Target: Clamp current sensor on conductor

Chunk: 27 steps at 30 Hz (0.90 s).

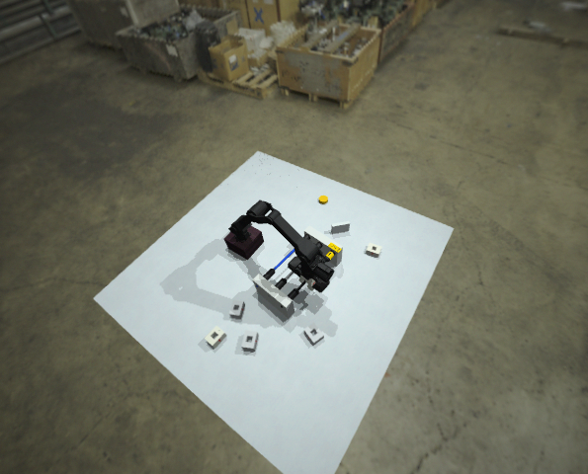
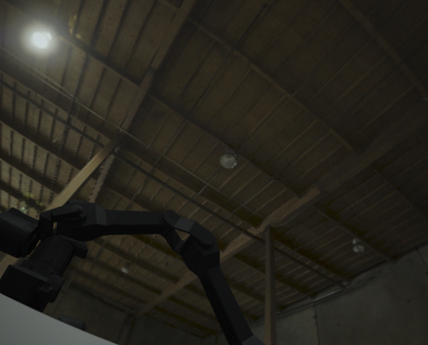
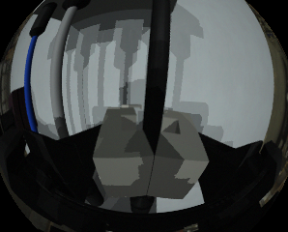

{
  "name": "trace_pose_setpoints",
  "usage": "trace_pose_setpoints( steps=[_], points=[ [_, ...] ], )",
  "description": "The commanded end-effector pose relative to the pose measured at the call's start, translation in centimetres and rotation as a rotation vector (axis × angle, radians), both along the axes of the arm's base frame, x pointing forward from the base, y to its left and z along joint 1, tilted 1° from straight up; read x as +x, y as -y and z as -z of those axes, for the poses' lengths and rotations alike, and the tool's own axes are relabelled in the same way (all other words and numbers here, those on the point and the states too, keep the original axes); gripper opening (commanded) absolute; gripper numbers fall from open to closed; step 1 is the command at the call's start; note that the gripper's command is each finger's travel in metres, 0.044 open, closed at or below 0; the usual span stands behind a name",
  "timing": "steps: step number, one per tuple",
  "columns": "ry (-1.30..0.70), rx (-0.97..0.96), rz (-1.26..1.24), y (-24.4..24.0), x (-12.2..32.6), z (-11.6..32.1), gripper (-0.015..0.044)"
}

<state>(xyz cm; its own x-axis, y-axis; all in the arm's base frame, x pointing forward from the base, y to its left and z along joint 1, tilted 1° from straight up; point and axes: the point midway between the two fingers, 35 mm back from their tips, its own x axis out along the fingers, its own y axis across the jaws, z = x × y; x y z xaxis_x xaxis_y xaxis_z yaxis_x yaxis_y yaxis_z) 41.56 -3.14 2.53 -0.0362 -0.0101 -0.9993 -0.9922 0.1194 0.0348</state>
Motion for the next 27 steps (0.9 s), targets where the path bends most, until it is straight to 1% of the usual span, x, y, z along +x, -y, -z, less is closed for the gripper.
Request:
trace_pose_setpoints(
  steps=[1, 9, 20, 27],
  points=[
    [0.001, 0.000, 0.000, 0.0, 0.0, 0.0, 0.0000],
    [0.006, 0.000, -0.001, 0.0, 0.0, -0.1, 0.0000],
    [0.069, -0.005, -0.006, 0.0, 0.0, -1.6, 0.0000],
    [0.057, -0.001, -0.001, -0.1, 0.0, -1.3, 0.0000]
  ],
)
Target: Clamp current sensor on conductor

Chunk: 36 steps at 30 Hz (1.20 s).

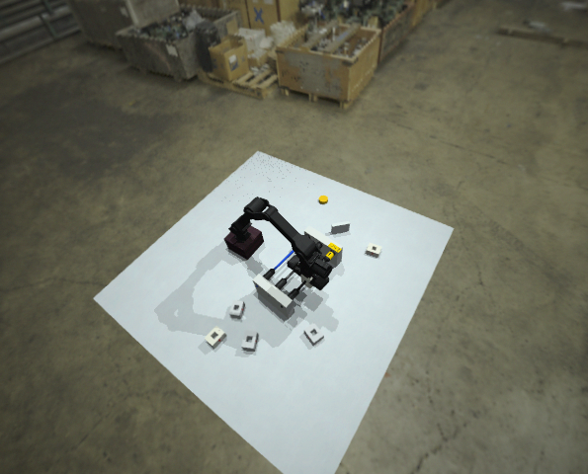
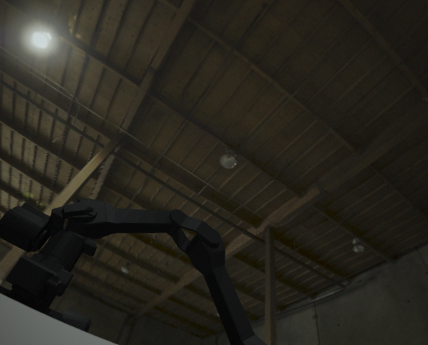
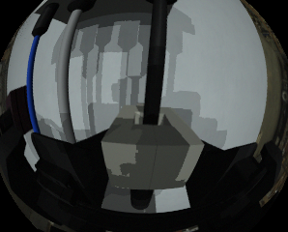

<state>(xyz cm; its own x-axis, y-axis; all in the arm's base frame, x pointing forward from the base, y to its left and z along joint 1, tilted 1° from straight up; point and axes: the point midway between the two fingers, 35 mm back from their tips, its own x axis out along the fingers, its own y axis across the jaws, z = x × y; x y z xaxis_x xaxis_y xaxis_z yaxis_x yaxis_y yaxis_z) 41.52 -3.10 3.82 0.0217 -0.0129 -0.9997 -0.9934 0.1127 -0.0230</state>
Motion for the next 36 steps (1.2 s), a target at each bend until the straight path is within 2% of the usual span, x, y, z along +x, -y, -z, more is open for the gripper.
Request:
trace_pose_setpoints(
  steps=[1, 4, 21, 32, 36],
  points=[
    [-0.001, 0.002, 0.006, -0.01, 0.00, -0.02, 0.0000],
    [-0.001, 0.002, 0.006, -0.01, 0.00, -0.02, 0.0000],
    [-0.006, 0.003, 0.006, -0.02, 0.02, -0.06, 0.0440],
    [-0.002, 0.000, 0.000, 0.00, 0.00, -0.05, 0.0151],
    [-0.002, 0.000, 0.000, 0.00, 0.00, -0.05, 0.0124]
  ],
)
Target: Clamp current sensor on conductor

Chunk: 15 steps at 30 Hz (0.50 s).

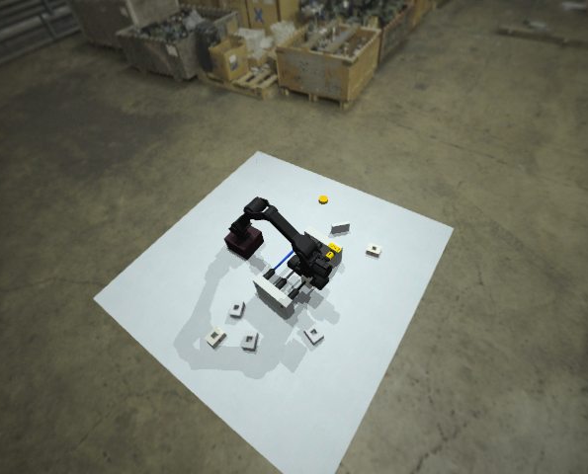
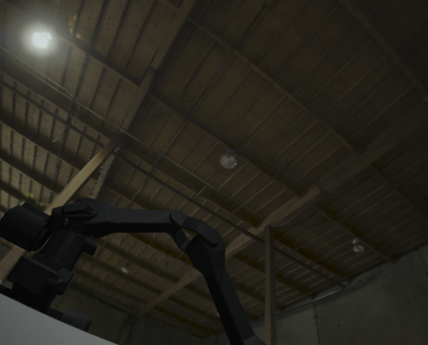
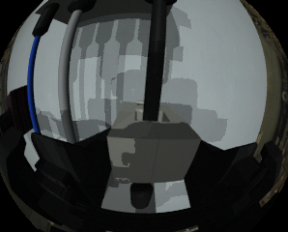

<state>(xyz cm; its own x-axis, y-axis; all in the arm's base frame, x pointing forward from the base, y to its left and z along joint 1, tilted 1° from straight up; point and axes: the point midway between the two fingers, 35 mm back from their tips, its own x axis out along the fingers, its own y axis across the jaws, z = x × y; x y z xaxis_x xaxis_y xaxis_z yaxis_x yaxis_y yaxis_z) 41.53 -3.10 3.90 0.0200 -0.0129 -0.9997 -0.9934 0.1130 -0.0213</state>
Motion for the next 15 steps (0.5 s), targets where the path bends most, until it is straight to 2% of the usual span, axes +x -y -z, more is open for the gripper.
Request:
trace_pose_setpoints(
  steps=[1, 8, 11, 15],
  points=[
    [0.000, 0.000, 0.000, 0.00, 0.00, 0.03, 0.0117],
    [0.000, 0.000, 0.000, 0.00, 0.00, 0.03, 0.0071],
    [0.003, 0.000, 0.000, 0.00, 0.00, -0.11, 0.0000],
    [0.003, 0.000, 0.000, 0.00, 0.01, -0.14, 0.0000]
  ],
)
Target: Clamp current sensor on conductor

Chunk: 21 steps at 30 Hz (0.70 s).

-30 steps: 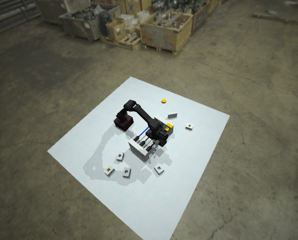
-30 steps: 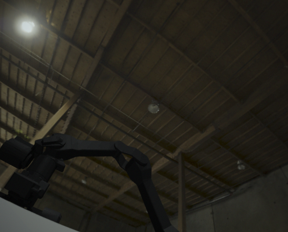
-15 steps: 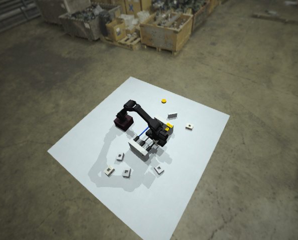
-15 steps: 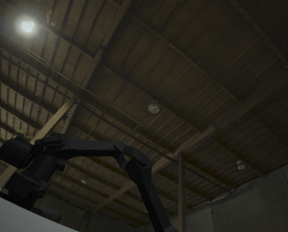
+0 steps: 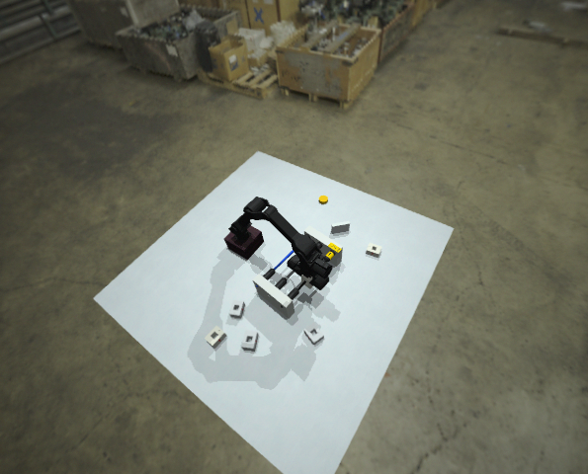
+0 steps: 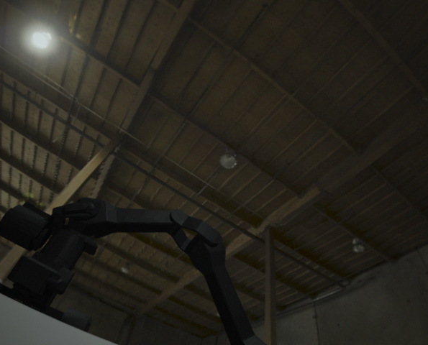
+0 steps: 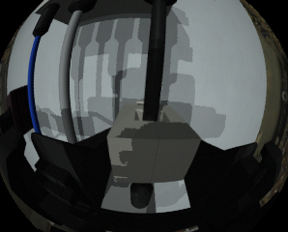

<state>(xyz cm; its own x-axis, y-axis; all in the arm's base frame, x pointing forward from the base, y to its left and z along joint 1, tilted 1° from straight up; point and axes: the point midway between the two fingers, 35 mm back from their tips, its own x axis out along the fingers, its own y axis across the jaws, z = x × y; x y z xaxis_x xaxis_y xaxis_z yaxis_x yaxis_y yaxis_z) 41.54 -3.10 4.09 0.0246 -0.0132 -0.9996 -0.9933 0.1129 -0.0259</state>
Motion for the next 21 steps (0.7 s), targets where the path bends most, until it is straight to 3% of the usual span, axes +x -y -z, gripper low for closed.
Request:
trace_pose_setpoints(
  steps=[1, 21],
  points=[
    [-0.001, 0.000, 0.000, 0.00, -0.01, 0.05, 0.0000],
    [0.042, -0.005, 0.000, -0.02, -0.21, 0.07, 0.0000]
  ],
)
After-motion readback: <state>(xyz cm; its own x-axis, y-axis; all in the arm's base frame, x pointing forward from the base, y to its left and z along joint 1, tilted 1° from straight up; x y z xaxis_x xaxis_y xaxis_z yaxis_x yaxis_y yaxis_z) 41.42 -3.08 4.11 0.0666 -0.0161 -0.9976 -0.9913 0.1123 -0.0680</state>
